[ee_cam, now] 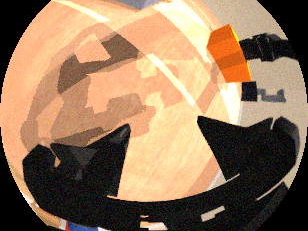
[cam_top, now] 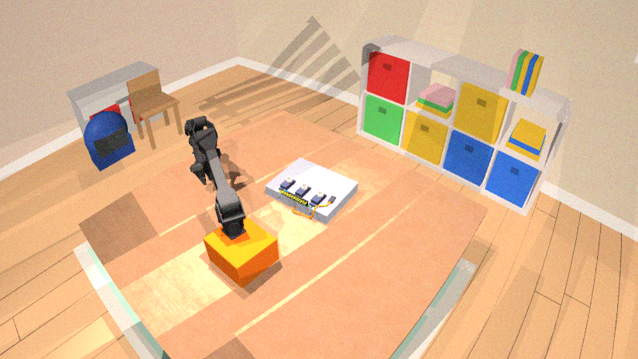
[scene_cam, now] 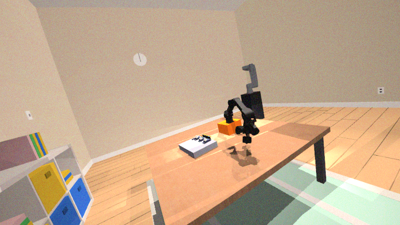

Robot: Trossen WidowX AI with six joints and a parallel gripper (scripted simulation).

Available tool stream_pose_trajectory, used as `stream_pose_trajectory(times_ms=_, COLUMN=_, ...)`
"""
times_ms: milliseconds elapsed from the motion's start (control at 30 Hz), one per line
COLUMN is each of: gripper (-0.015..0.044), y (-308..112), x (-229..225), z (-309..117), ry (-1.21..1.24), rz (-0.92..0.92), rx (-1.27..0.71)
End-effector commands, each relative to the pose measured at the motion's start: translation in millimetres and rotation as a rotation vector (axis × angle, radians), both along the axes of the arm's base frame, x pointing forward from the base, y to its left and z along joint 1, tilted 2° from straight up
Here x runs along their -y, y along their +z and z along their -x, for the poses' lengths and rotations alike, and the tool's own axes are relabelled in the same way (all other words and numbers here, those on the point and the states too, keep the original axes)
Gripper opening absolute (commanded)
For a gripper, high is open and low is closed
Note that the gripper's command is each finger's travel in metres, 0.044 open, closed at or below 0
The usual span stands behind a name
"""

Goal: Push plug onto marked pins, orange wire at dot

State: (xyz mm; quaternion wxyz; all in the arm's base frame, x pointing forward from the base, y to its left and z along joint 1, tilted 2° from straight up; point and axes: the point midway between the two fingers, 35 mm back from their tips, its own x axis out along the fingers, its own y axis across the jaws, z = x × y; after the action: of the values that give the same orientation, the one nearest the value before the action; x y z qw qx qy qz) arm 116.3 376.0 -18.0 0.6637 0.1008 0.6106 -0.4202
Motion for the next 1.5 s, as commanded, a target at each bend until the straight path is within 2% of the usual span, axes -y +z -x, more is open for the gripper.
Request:
stream_pose_trajectory(times_ms=0, gripper=0.0374, y=0, x=0, z=0, ry=0.001, rz=-0.001, rx=0.0)
stream_pose_trajectory(times_ms=333, gripper=0.0115, y=11, x=1, z=-20, ry=0.008, rz=-0.08, rx=-0.006)
stream_pose_trajectory(times_ms=933, gripper=0.0115, y=52, x=15, z=-90, ry=0.096, rz=-0.34, rx=0.037)
stream_pose_trajectory(times_ms=1467, gripper=0.0115, y=96, x=45, z=-151, ry=0.209, rz=-0.543, rx=0.173)
